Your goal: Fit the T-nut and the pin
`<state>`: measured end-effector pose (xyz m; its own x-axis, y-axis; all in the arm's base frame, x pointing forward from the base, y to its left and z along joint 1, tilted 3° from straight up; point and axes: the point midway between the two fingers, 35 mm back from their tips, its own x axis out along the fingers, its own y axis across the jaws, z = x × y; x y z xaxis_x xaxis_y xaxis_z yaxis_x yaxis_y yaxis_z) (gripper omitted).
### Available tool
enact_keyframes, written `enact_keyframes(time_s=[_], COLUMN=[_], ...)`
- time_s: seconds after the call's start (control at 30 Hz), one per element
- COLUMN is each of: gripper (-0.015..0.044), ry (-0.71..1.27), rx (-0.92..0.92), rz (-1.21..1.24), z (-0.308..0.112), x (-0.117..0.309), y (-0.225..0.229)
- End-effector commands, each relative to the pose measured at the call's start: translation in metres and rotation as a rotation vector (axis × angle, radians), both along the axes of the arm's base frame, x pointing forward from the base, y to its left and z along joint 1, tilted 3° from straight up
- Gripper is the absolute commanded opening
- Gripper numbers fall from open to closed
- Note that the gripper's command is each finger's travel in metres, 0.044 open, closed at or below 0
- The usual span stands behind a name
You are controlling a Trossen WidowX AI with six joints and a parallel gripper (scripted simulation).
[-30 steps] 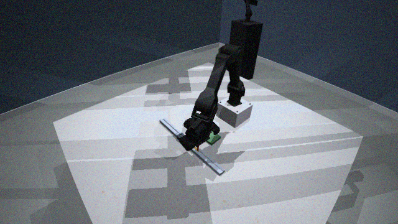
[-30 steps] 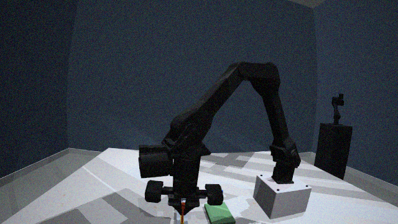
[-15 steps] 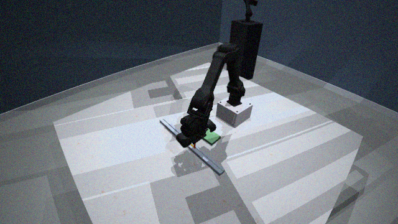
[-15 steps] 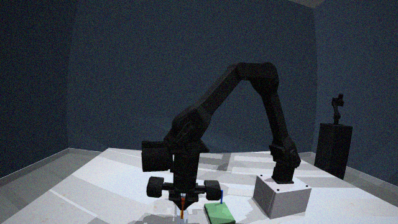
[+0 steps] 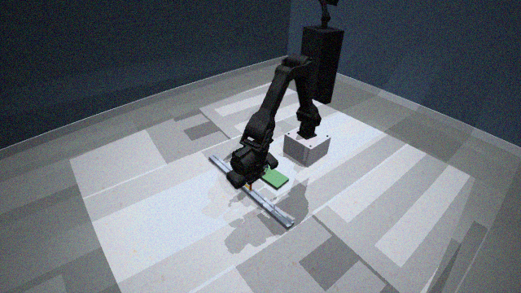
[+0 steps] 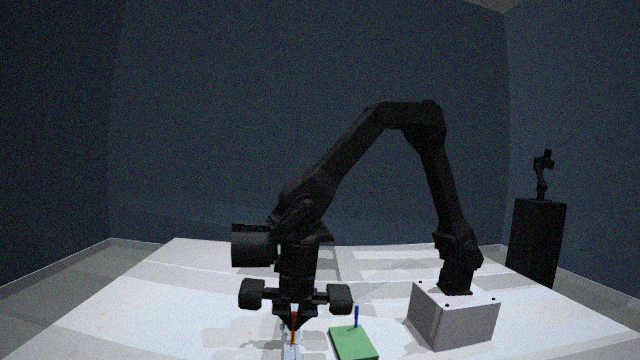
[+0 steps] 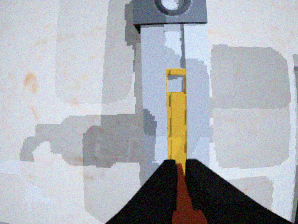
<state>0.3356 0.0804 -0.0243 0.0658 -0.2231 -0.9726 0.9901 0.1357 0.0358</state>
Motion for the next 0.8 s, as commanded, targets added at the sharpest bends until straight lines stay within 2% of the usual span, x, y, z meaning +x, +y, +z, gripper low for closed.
enact_keyframes(time_s=[0.0,0.77], gripper=[-0.0150,-0.0150], ry=[-0.001,-0.001], rx=[-0.006,-0.009], rz=[0.003,0.003], z=[0.000,0.000], x=[0.001,0.005], y=[-0.008,-0.036])
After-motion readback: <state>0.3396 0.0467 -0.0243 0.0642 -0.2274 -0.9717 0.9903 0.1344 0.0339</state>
